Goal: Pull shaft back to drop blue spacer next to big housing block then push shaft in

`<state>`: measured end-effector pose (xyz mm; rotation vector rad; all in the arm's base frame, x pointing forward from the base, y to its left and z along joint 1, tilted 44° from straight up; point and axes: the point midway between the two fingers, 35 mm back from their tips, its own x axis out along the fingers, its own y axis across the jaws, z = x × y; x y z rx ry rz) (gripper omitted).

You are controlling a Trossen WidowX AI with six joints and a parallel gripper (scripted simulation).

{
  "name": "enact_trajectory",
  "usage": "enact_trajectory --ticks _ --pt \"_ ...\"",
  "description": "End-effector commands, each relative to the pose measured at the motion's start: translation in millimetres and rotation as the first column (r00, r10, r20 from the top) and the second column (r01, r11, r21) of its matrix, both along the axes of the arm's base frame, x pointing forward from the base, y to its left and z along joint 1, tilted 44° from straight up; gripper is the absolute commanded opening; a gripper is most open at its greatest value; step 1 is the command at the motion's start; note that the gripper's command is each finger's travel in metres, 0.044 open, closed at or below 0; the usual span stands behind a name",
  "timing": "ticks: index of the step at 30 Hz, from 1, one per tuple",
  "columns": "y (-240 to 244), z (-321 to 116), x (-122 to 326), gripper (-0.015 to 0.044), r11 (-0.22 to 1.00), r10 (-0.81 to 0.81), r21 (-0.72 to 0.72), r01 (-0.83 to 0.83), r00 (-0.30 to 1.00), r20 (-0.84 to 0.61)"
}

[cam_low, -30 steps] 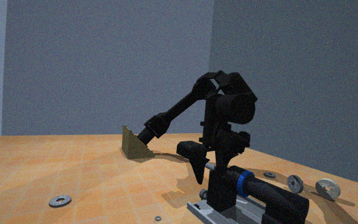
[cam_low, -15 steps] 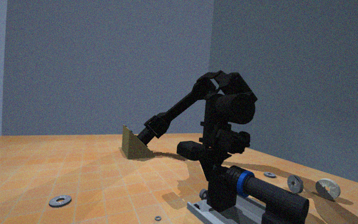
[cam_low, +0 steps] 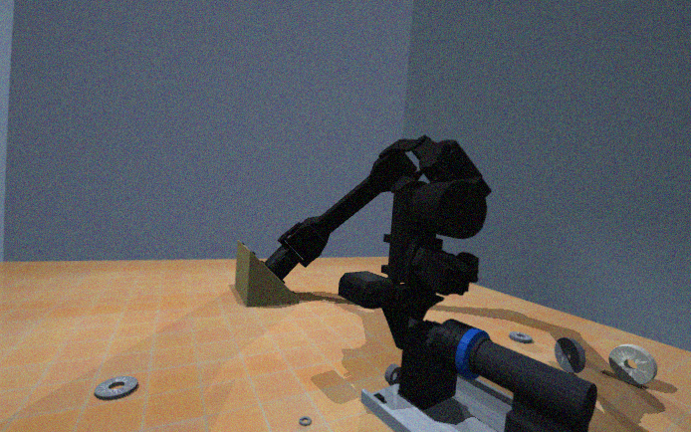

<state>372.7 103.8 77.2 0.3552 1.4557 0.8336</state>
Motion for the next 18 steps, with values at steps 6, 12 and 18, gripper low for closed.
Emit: enact_trajectory --ticks 6,12,18 --pt "-2.5 -1.4 -5.9 0.0 1.0 0.001 -0.004 -0.001 1.0 0.0" --pt "-3.4 -1.9 -9.1 0.0 1.0 0.001 -0.004 -0.001 1.0 0.0" --pt "-4.1 -2.2 -11.5 0.0 1.0 0.001 -0.004 -0.001 1.0 0.0"
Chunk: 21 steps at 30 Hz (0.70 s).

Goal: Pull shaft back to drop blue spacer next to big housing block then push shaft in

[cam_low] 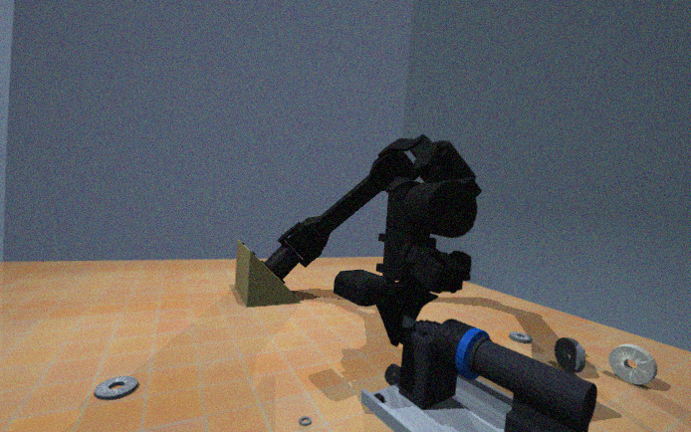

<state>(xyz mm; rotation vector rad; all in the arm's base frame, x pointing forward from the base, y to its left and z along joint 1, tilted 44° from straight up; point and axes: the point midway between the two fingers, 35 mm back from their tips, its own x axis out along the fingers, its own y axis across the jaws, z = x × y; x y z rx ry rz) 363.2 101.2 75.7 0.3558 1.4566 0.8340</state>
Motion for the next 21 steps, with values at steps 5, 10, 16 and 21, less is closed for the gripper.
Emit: enact_trajectory --ticks 5,10,16,21 --pt "-1.2 -0.6 -0.9 0.0 1.0 0.001 -0.004 -0.001 1.0 0.001" --pt "-1.3 -0.6 -1.4 0.0 1.0 0.001 -0.004 -0.001 1.0 0.001" --pt "-1.5 -0.7 -1.9 0.0 1.0 0.001 -0.004 -0.001 1.0 0.001" --pt "-1.6 -0.8 -2.4 0.0 1.0 0.001 -0.004 -0.001 1.0 0.001"
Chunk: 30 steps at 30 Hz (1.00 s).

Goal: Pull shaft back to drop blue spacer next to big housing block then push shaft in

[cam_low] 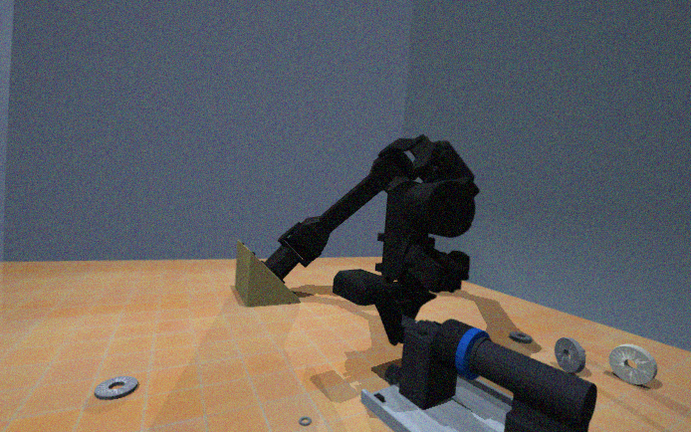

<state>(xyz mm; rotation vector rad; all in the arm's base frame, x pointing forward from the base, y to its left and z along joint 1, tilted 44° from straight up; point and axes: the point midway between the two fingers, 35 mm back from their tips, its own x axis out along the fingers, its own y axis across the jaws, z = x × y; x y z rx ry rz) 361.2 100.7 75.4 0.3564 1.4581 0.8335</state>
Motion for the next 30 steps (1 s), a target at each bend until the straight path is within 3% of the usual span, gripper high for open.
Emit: enact_trajectory --ticks 1,30 --pt "-1.1 -0.5 -0.4 0.0 1.0 0.001 -0.004 -0.001 1.0 0.002" --pt "-1.8 -0.9 -3.0 0.0 1.0 0.001 -0.004 -0.001 1.0 0.002"
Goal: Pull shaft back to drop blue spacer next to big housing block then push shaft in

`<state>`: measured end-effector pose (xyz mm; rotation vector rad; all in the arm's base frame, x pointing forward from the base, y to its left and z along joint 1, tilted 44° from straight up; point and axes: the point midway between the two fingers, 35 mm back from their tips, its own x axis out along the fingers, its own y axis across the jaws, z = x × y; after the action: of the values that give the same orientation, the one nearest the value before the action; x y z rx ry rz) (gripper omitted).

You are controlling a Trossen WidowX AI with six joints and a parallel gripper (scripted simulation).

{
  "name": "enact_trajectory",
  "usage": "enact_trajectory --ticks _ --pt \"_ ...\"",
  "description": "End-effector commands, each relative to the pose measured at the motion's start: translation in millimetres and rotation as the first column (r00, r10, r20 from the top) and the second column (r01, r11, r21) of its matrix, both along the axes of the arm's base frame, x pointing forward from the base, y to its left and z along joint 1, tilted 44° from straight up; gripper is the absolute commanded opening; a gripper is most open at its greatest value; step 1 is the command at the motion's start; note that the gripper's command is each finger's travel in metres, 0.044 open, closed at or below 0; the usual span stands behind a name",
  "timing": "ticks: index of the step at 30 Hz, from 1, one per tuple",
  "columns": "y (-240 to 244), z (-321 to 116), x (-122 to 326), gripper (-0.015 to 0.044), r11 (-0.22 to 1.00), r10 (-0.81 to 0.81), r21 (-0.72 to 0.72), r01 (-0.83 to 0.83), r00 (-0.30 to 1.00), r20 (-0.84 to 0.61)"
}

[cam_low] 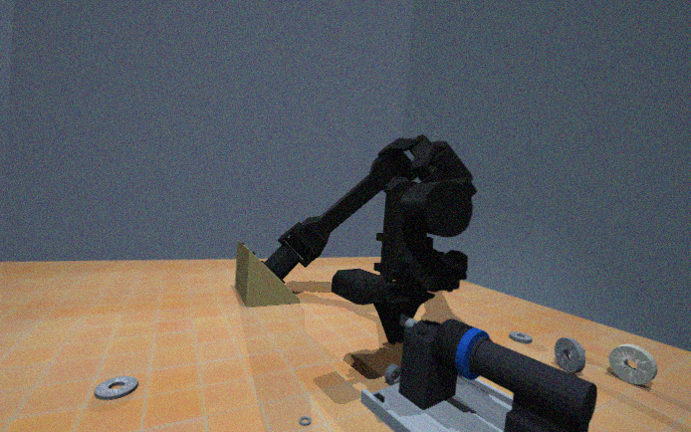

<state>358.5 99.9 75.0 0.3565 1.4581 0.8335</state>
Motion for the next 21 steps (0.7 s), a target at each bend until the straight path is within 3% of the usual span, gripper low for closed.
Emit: enact_trajectory --ticks 1,21 --pt "-1.1 -0.5 -0.5 0.0 1.0 0.001 -0.004 -0.001 1.0 0.002" --pt "-1.6 -0.8 -2.3 0.0 1.0 0.001 -0.004 -0.001 1.0 0.002"
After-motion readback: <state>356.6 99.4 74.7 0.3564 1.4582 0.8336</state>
